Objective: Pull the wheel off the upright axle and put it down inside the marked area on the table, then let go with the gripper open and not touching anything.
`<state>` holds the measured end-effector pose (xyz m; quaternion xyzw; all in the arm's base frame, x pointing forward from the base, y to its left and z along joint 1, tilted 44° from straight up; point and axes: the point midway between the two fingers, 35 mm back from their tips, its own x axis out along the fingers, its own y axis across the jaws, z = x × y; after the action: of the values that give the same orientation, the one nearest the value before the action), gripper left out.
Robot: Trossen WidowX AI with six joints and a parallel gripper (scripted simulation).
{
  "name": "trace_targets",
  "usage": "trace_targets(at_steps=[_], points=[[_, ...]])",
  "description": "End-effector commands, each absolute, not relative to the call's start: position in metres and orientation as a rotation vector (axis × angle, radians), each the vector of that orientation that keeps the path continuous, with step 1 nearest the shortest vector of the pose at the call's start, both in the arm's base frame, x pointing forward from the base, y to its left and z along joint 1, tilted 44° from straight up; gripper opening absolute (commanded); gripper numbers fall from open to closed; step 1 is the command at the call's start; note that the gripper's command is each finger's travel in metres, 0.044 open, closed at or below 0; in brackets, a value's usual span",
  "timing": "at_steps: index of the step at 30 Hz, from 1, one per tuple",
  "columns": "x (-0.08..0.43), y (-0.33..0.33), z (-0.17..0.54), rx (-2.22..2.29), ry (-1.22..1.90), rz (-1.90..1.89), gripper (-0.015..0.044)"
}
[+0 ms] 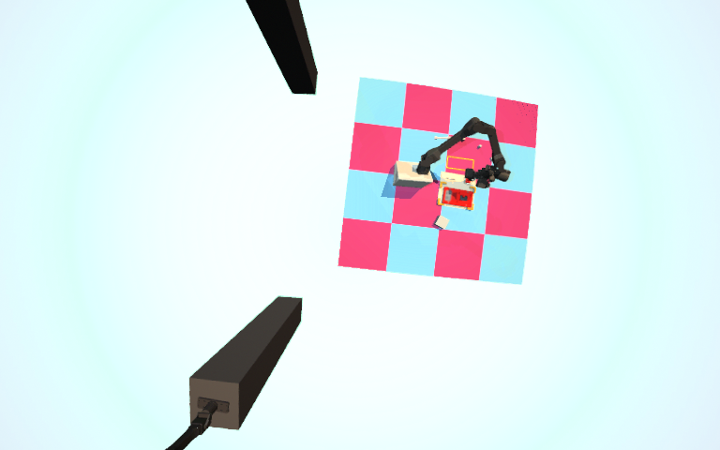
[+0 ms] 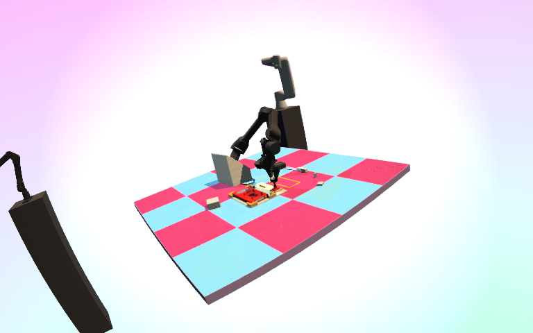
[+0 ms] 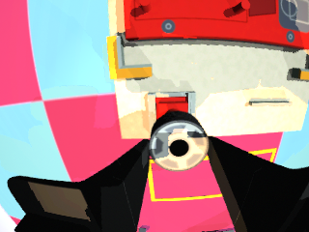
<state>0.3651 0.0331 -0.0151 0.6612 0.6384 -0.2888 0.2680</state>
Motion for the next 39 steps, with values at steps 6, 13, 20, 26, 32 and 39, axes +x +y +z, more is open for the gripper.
trace_targets(at_steps=[6,13,20,26,32,39], points=[[0.367,0.030,-0.010,1.781,1.713,-0.772,0.0000],[0.367,0.028,-0.009,1.781,1.713,-0.772,0.0000],[0.367,0.025,-0.006,1.782,1.713,-0.772,0.0000],[0.362,0.006,0.013,1.781,1.713,-0.773,0.0000],[0.357,0.009,0.010,1.788,1.725,-0.786,0.0000],[0.350,0.027,0.031,1.785,1.721,-0.786,0.0000]])
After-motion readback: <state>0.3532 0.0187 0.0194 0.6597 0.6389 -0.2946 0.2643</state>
